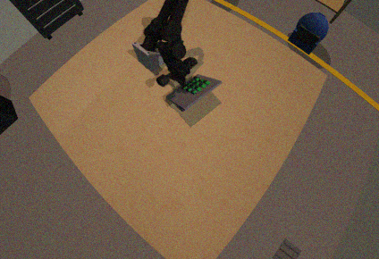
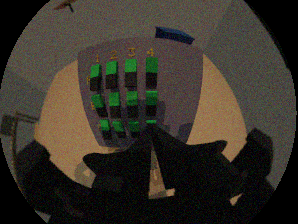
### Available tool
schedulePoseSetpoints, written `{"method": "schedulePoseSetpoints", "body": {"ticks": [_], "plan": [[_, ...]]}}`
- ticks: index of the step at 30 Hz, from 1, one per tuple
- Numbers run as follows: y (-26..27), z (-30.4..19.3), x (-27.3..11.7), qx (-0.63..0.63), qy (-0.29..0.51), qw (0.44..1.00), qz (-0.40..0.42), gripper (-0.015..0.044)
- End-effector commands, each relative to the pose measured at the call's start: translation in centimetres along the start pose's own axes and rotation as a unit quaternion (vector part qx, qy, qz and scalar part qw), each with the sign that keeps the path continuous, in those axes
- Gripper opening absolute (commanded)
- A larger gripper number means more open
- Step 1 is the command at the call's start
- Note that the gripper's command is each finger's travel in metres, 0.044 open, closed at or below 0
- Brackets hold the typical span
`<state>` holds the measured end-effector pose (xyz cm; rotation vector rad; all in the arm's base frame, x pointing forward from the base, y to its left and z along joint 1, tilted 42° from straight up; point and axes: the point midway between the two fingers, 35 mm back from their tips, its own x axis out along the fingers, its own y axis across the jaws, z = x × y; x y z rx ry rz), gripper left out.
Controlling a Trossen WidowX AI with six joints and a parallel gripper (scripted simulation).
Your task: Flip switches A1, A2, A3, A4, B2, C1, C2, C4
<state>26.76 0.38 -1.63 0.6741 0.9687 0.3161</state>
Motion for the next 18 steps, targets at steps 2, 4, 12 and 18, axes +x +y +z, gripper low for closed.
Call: {"method": "schedulePoseSetpoints", "body": {"ticks": [2, 4, 12, 18], "plan": [[-0.08, -0.04, 0.10, 0.003, 0.000, 1.000, -0.002, 0.0000], [-0.08, -0.04, 0.13, 0.003, 0.000, 1.000, -0.002, 0.0000], [-0.07, -0.04, 0.24, 0.003, 0.000, 1.000, -0.002, 0.0000], [-0.07, -0.04, 0.32, 0.003, 0.000, 1.000, -0.002, 0.0000]]}}
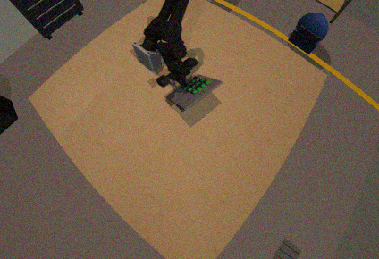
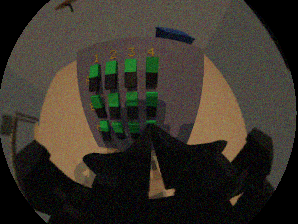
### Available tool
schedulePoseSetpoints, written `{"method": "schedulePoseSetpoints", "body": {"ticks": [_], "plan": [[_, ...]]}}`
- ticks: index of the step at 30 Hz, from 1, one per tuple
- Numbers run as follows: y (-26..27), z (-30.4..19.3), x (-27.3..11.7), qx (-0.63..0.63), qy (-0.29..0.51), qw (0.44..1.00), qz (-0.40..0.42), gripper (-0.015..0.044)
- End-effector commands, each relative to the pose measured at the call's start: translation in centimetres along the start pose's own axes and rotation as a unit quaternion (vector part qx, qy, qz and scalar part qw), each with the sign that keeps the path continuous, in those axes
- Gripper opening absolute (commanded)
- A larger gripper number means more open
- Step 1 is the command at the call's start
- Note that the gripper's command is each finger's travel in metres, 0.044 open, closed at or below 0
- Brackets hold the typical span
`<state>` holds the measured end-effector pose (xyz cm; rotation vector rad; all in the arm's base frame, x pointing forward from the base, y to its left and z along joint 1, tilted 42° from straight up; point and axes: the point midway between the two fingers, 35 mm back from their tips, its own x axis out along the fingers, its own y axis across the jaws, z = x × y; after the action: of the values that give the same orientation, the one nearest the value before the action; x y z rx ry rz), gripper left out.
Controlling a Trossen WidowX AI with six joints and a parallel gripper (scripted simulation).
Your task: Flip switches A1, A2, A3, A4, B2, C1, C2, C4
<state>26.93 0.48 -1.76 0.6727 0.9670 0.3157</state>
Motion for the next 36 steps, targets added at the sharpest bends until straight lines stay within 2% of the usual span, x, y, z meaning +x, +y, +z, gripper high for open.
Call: {"method": "schedulePoseSetpoints", "body": {"ticks": [1, 10, 17, 23, 28, 36], "plan": [[-0.1, -0.1, 0.1, 0.004, 0.001, 1.000, -0.001, 0.0000], [0.0, 0.0, 0.0, 0.000, 0.001, 1.000, 0.000, 0.0000], [-0.2, -0.3, -6.2, 0.004, -0.010, 1.000, -0.003, 0.0000], [0.0, -0.1, -6.4, 0.004, -0.011, 1.000, -0.003, 0.0000], [3.6, 2.8, -7.1, 0.004, -0.011, 1.000, -0.002, 0.0000], [3.6, 2.8, -7.1, 0.004, -0.011, 1.000, -0.002, 0.0000]]}}
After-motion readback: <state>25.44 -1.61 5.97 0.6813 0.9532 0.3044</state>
